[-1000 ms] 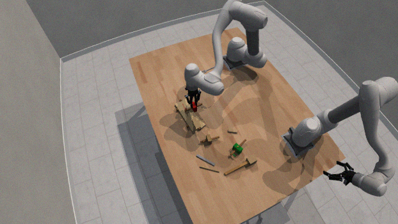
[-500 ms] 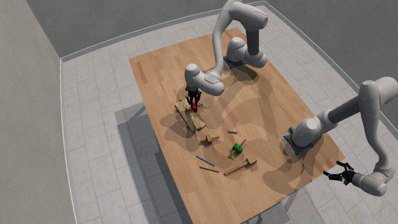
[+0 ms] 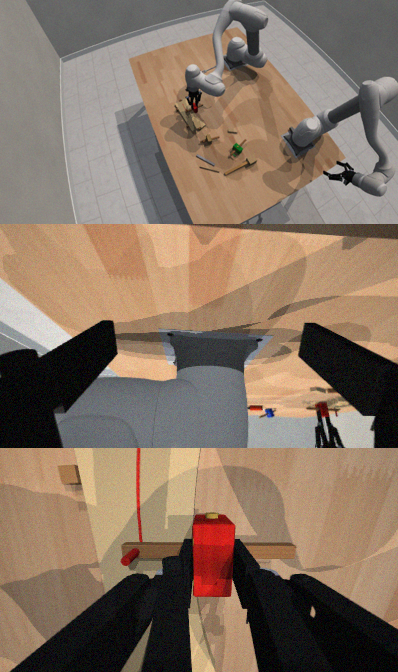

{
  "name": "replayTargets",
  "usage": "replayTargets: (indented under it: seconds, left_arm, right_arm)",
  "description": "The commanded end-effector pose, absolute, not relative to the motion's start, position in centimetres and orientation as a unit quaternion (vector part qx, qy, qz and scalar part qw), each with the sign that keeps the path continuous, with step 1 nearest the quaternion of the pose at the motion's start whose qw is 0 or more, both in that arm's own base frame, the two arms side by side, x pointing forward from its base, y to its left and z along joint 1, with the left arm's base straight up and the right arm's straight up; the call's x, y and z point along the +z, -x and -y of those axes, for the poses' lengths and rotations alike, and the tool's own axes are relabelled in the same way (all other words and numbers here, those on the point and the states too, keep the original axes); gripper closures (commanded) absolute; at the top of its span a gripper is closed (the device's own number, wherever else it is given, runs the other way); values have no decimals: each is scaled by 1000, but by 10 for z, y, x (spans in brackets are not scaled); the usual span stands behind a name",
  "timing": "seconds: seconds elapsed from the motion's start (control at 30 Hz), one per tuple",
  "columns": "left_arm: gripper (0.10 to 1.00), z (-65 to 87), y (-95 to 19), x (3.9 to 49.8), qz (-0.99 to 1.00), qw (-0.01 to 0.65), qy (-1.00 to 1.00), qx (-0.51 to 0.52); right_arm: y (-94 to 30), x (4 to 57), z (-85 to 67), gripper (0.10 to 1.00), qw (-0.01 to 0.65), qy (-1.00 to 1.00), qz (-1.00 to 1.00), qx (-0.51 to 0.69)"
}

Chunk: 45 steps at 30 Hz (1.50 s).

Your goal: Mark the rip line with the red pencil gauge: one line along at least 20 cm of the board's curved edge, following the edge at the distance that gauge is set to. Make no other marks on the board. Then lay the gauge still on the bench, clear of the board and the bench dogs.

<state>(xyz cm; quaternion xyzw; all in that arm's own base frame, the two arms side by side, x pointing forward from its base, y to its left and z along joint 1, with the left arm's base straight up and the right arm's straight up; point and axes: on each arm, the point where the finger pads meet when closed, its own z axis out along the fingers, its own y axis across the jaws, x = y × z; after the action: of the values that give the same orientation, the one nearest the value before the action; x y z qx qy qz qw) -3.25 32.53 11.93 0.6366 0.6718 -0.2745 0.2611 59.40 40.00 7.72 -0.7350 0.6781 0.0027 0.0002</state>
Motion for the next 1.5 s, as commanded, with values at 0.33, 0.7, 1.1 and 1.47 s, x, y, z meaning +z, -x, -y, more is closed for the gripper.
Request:
replayTargets:
  seconds: [0.33,0.7,1.1,1.47]
  left_arm:
    - [98,-321,35,121,-671,264,-635,-277]
    - [98,-321,35,121,-671,264,-635,-277]
    - [98,-321,35,121,-671,264,-635,-277]
    - [98,-321,35,121,-671,264,-635,-277]
  right_arm:
    - [-594,79,-417,999,2,745,-667,4]
    - [-594,79,-417,999,2,745,-667,4]
    - [-593,78,-423,999,1,751,-661,3]
    - [-592,78,-433,999,1,757,-653,3]
